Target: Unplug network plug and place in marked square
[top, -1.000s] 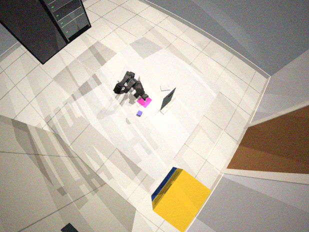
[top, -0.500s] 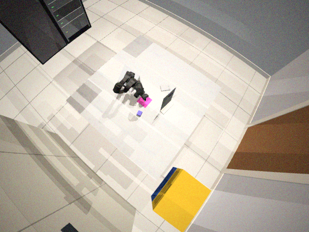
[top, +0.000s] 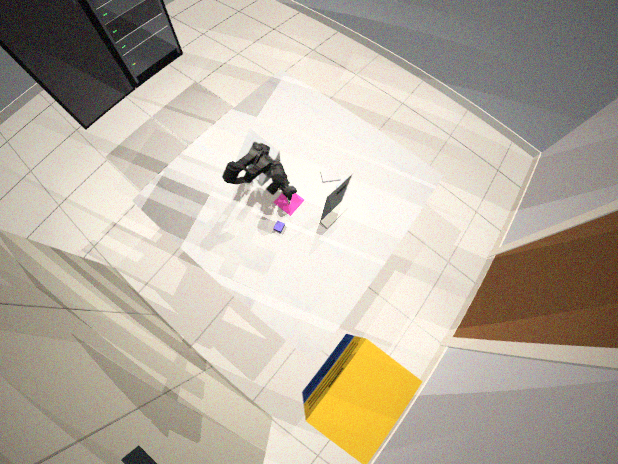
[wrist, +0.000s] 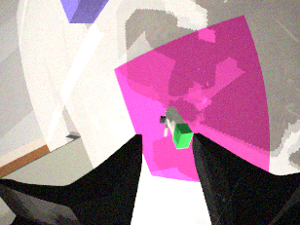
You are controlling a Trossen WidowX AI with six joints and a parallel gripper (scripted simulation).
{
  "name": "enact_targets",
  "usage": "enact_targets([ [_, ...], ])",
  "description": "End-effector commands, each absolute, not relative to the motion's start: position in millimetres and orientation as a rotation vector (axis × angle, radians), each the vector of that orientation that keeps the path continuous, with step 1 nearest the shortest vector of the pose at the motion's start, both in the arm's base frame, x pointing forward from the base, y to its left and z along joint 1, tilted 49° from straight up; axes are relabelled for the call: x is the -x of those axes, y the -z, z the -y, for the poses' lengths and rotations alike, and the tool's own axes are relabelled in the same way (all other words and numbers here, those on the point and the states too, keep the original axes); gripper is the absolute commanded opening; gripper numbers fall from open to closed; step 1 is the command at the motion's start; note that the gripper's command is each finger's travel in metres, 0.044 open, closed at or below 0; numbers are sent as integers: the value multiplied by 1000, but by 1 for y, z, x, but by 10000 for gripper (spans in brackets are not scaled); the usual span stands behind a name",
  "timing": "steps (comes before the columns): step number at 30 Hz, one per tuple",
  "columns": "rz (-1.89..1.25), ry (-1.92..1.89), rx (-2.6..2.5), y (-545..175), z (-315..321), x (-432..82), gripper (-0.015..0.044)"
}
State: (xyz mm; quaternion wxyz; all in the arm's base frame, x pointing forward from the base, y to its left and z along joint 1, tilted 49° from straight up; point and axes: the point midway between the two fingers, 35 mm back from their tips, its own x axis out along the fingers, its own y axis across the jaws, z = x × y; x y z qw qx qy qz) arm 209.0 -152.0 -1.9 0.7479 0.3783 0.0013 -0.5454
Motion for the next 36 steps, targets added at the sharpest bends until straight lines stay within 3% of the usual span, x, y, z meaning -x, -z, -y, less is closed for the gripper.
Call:
enact_targets([
  [1,0,1196,-830,1,150,-207,156],
  [36,-16,1203,-845,-2,133,-209,156],
])
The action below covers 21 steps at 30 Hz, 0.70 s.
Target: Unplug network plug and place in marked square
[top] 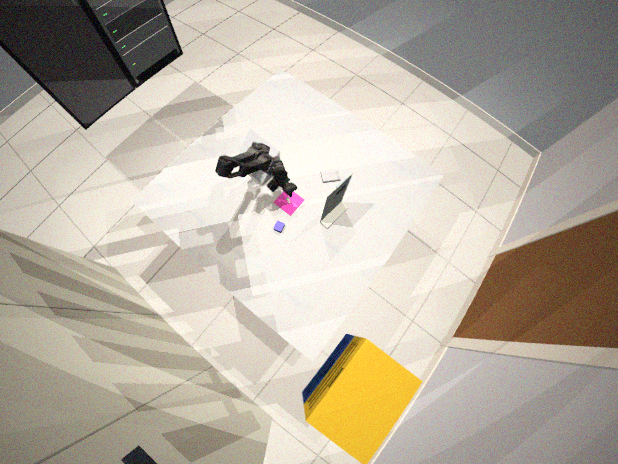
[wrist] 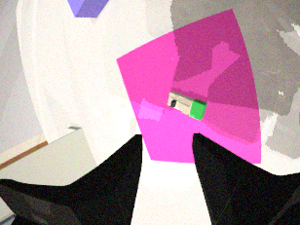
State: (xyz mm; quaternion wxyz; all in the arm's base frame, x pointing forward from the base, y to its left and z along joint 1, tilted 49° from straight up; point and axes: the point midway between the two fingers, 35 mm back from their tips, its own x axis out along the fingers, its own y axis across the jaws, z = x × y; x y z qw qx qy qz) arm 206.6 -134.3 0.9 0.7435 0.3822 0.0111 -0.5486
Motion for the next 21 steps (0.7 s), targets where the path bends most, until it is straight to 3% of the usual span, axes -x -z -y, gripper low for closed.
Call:
enact_targets([
  [1,-17,1203,-846,-2,133,-209,156],
  [21,-27,1211,-855,-5,122,-214,156],
])
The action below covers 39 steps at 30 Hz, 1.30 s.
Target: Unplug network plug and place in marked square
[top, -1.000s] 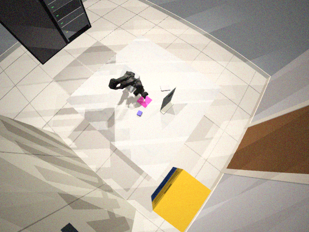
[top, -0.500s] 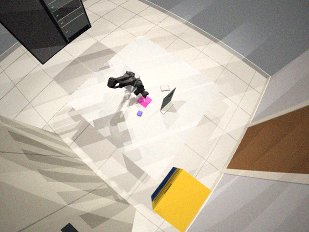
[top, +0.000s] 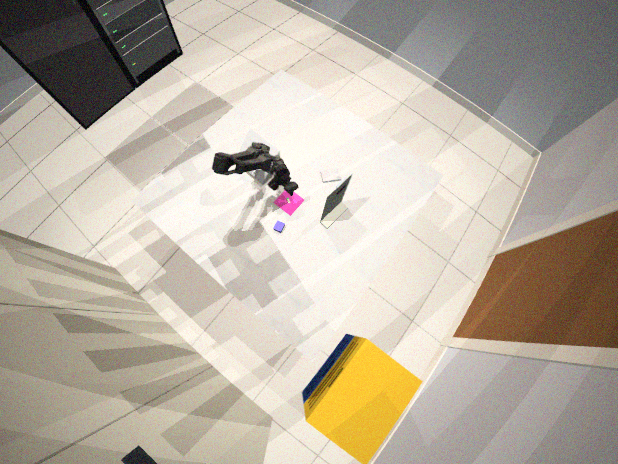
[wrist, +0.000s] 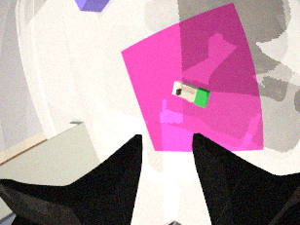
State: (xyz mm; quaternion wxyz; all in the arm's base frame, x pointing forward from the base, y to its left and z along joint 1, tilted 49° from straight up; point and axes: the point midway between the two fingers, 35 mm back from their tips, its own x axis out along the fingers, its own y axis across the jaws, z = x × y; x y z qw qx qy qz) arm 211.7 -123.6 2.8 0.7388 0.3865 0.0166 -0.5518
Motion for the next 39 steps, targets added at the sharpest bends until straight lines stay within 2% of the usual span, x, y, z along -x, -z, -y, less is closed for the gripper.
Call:
enact_targets([
  [1,-27,1211,-855,-5,122,-214,156],
  [39,-32,1218,-856,-19,102,-218,156],
])
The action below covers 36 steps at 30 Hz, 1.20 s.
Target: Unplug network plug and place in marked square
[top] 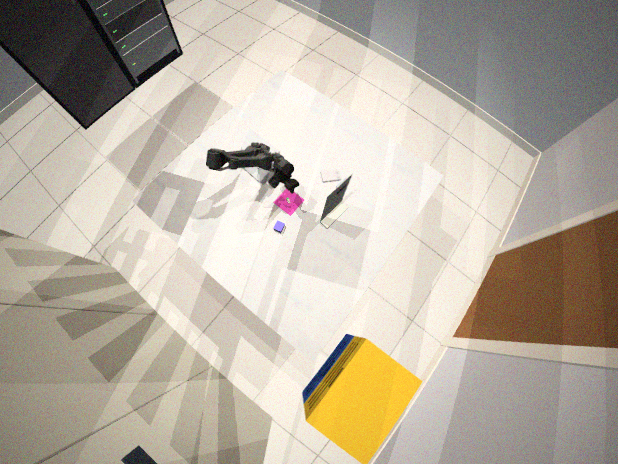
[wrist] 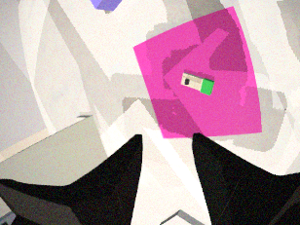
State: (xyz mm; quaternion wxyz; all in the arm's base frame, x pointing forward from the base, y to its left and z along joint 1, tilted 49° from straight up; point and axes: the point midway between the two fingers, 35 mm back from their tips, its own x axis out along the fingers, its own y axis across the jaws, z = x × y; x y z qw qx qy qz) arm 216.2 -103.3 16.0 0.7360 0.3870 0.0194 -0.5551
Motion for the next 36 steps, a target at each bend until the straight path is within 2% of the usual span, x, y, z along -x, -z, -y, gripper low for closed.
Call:
enact_targets([
  [1,-31,1218,-856,-20,101,-218,156],
  [36,-18,1209,-842,-42,84,-216,156],
])
